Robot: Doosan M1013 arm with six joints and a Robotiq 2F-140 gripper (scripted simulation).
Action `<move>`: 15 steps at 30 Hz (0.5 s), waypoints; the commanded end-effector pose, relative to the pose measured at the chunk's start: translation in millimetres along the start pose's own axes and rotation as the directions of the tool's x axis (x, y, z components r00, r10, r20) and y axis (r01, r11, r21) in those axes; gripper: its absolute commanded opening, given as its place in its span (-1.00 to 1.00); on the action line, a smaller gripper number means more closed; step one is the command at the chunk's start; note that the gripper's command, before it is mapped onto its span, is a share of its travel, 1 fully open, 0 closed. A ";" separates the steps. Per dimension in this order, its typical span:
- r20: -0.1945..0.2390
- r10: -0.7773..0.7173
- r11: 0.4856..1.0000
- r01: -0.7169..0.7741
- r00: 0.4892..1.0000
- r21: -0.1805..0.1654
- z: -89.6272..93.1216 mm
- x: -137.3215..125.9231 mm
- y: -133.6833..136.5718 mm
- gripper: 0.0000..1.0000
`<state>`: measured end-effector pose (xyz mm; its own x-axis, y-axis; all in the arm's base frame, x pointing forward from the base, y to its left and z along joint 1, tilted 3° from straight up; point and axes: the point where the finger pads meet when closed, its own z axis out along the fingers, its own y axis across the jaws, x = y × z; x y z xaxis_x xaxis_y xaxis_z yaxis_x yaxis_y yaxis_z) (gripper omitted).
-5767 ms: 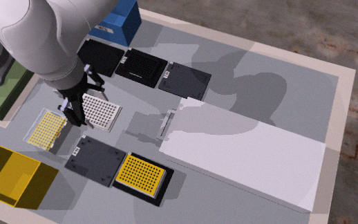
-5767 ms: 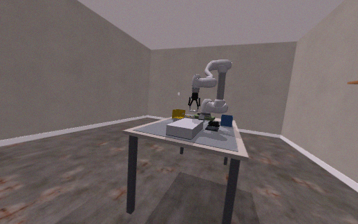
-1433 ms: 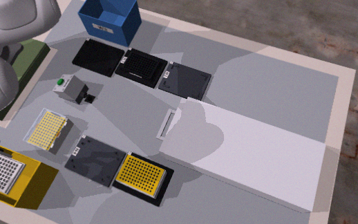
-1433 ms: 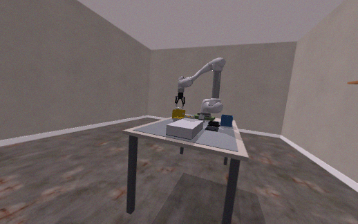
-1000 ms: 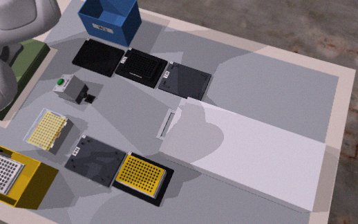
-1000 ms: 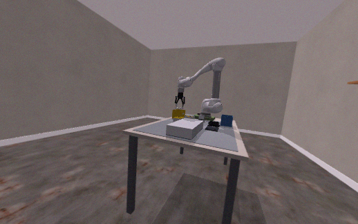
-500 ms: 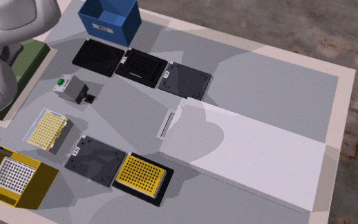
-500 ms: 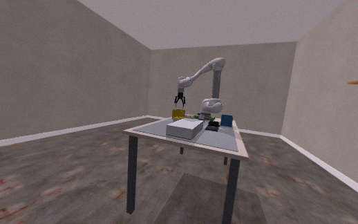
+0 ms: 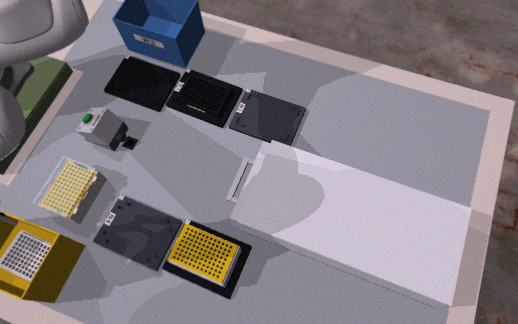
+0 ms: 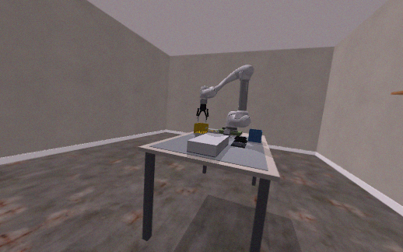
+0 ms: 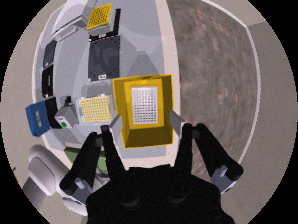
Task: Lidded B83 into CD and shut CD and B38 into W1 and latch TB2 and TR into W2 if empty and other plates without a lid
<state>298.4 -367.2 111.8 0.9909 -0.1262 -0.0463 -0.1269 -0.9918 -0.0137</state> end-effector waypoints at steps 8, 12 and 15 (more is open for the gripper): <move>0.000 0.028 1.000 -0.028 1.000 0.000 -1.0 14.9 -5.8 0.33; 0.000 0.028 1.000 -0.028 1.000 0.000 -1.7 26.0 -10.2 0.33; 0.000 0.028 1.000 -0.028 1.000 0.000 -2.1 33.5 -13.1 0.33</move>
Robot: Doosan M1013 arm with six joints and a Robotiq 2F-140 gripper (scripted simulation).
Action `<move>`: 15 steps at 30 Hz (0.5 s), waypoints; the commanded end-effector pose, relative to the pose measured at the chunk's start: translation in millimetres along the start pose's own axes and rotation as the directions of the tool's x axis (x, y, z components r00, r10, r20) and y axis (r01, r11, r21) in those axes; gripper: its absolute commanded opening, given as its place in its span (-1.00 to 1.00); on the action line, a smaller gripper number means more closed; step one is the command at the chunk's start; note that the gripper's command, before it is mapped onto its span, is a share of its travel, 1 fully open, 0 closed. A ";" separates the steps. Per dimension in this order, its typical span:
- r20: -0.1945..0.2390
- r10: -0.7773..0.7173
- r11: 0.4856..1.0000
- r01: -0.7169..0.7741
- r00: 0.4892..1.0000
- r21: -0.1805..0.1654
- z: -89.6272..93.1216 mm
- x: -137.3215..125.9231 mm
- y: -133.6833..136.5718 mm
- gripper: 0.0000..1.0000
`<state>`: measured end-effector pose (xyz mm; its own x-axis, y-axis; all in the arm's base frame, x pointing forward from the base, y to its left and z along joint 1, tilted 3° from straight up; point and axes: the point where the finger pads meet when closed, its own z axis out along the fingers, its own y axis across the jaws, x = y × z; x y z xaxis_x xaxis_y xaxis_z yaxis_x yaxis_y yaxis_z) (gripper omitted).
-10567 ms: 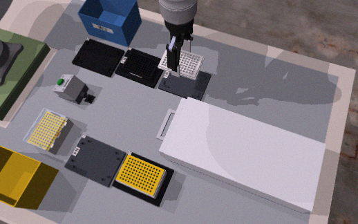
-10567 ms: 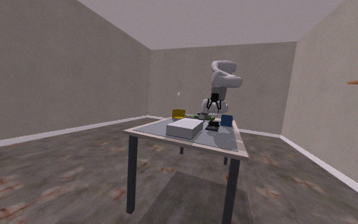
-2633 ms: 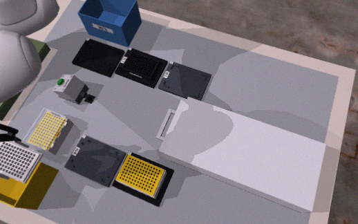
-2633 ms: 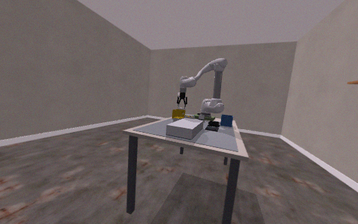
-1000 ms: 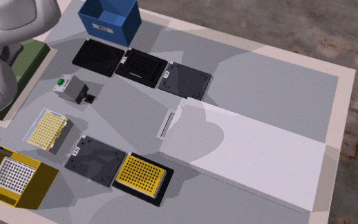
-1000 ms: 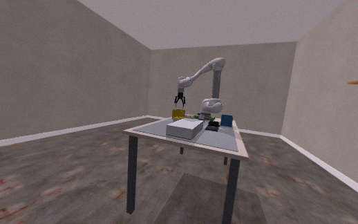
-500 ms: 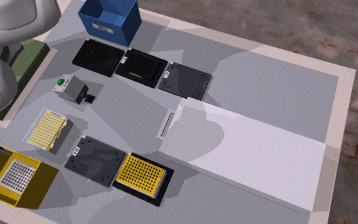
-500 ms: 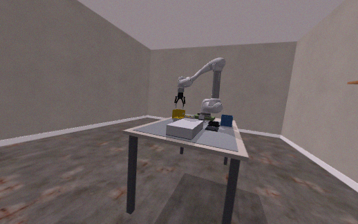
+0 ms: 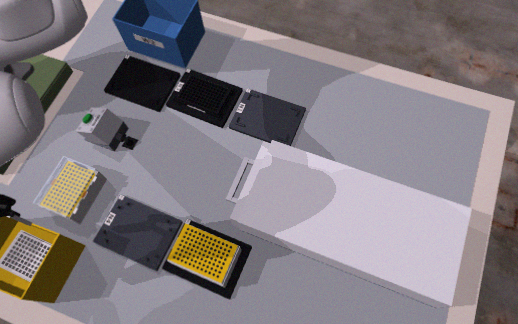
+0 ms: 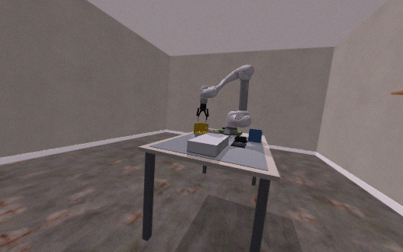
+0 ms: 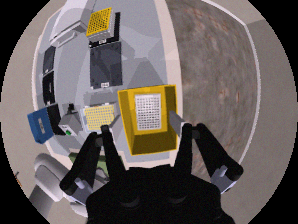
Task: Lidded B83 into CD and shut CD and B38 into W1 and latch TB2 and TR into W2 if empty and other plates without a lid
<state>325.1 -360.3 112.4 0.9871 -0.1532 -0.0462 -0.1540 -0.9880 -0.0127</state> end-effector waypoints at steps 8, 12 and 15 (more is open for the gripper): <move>0.000 0.000 1.000 0.000 1.000 0.000 -2.3 37.3 -15.6 0.33; 0.000 0.000 1.000 0.000 1.000 0.000 -3.2 52.0 -21.8 0.33; 0.000 0.000 1.000 0.000 1.000 0.000 -3.5 55.7 -23.4 0.33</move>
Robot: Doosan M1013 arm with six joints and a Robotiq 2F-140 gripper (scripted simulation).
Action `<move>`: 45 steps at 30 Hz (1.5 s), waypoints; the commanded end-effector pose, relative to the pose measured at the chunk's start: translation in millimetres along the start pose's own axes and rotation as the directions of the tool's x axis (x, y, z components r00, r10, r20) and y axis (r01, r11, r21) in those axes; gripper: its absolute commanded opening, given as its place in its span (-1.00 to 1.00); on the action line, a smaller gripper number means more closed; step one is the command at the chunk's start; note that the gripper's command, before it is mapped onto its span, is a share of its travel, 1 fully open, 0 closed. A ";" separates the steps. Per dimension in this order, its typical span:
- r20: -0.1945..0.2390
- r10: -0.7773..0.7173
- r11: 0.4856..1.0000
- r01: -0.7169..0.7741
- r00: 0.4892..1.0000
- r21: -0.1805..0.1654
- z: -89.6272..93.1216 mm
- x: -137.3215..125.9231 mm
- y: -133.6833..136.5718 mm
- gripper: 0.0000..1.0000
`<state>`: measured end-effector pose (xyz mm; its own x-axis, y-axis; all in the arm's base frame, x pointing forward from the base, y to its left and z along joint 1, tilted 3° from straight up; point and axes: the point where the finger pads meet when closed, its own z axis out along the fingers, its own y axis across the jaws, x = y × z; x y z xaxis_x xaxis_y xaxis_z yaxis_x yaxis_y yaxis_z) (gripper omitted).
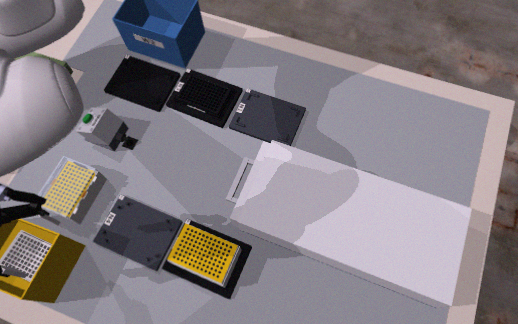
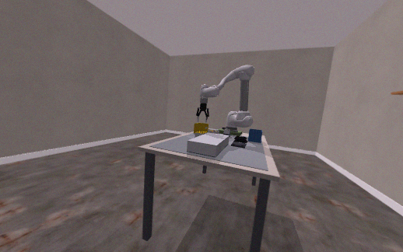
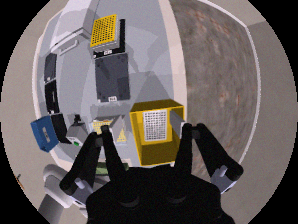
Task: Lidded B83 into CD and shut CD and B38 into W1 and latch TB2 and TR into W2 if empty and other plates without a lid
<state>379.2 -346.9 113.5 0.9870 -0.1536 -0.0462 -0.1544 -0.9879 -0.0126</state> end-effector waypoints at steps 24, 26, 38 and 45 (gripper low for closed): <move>0.000 0.000 1.000 0.000 1.000 0.000 -5.3 85.3 -35.9 0.33; 0.000 0.000 1.000 0.000 1.000 0.000 -5.7 92.7 -39.0 0.33; 0.000 0.000 1.000 0.000 1.000 0.000 -8.0 129.5 -54.6 0.33; 0.000 0.000 1.000 0.000 1.000 0.000 -9.6 155.2 -65.5 0.33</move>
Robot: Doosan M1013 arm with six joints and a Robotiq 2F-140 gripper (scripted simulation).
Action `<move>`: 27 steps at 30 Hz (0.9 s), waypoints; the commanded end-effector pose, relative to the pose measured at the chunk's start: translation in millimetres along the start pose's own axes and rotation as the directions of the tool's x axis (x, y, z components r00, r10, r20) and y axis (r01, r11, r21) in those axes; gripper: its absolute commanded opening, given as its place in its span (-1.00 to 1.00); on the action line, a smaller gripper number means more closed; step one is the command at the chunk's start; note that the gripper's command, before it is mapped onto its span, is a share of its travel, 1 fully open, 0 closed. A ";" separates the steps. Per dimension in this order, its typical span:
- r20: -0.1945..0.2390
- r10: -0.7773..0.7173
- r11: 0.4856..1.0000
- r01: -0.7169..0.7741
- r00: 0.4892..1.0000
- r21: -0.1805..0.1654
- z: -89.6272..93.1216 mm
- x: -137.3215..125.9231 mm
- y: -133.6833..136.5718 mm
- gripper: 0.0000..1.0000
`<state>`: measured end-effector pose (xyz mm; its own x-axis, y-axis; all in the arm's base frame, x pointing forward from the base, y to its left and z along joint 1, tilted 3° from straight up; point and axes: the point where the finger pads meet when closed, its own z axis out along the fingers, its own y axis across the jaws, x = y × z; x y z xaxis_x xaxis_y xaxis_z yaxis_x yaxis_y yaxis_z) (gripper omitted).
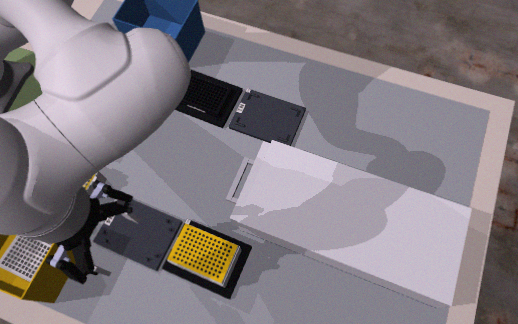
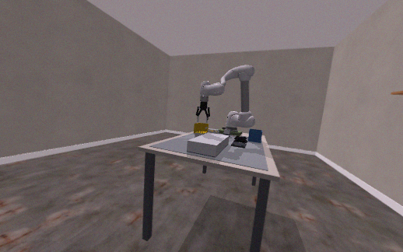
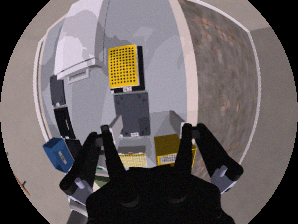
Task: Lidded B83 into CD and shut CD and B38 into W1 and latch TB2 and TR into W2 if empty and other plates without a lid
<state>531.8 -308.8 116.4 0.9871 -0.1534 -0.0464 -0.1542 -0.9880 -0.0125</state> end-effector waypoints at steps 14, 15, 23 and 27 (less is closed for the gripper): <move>0.000 0.000 1.000 0.000 1.000 0.000 -3.5 54.8 -23.0 0.33; 0.000 0.000 1.000 0.000 1.000 0.000 -3.7 58.4 -24.5 0.33; 0.000 0.000 1.000 0.000 1.000 0.000 -5.1 80.5 -33.8 0.33; 0.000 0.000 1.000 0.000 1.000 0.000 -6.0 95.2 -40.1 0.33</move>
<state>622.2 -286.3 118.2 0.9871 -0.1534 -0.0465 -0.1542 -0.9880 -0.0124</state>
